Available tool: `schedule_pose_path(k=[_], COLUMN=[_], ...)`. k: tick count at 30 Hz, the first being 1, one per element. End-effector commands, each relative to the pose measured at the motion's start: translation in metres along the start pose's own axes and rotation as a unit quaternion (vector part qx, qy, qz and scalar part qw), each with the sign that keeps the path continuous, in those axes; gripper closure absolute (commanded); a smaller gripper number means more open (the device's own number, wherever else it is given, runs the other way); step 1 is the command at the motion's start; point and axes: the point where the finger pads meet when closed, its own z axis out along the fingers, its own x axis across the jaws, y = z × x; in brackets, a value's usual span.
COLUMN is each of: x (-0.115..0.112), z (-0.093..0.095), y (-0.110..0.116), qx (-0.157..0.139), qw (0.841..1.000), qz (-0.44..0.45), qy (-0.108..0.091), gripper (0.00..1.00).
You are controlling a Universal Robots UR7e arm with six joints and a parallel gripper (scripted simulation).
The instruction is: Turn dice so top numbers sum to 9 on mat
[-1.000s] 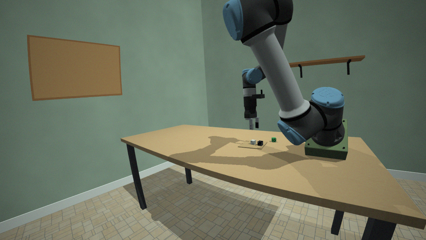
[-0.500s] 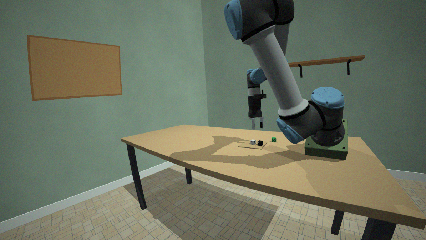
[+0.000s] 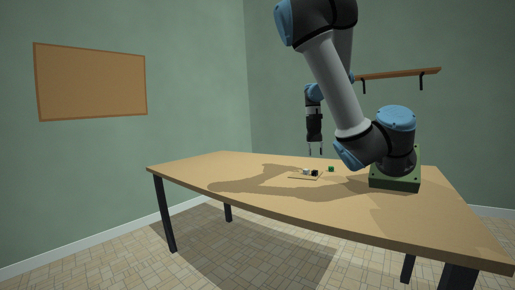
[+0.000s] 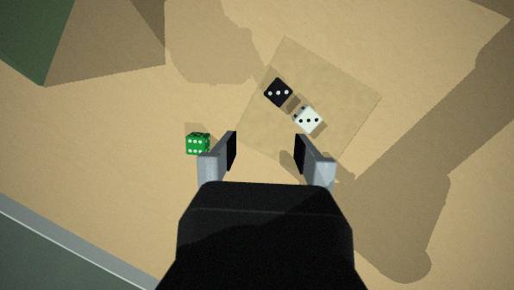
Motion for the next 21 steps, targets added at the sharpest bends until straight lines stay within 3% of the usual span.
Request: schedule_pose_path(k=[1, 8, 14, 17, 21], x=[-0.005, -0.016, -0.025, -0.026, -0.034], z=[0.000, 0.001, 0.002, 0.002, 0.003], y=[0.002, 0.005, 0.008, 0.009, 0.011], qx=[-0.003, -0.004, -0.004, -0.004, -0.003], qw=[0.999, 0.987, 0.968, 0.966, 0.943], qz=[0.055, 0.158, 0.251, 0.260, 0.333], qy=[-0.002, -0.002, -0.002, -0.001, -0.001], gripper=[0.00, 0.00, 0.00, 0.00, 0.00])
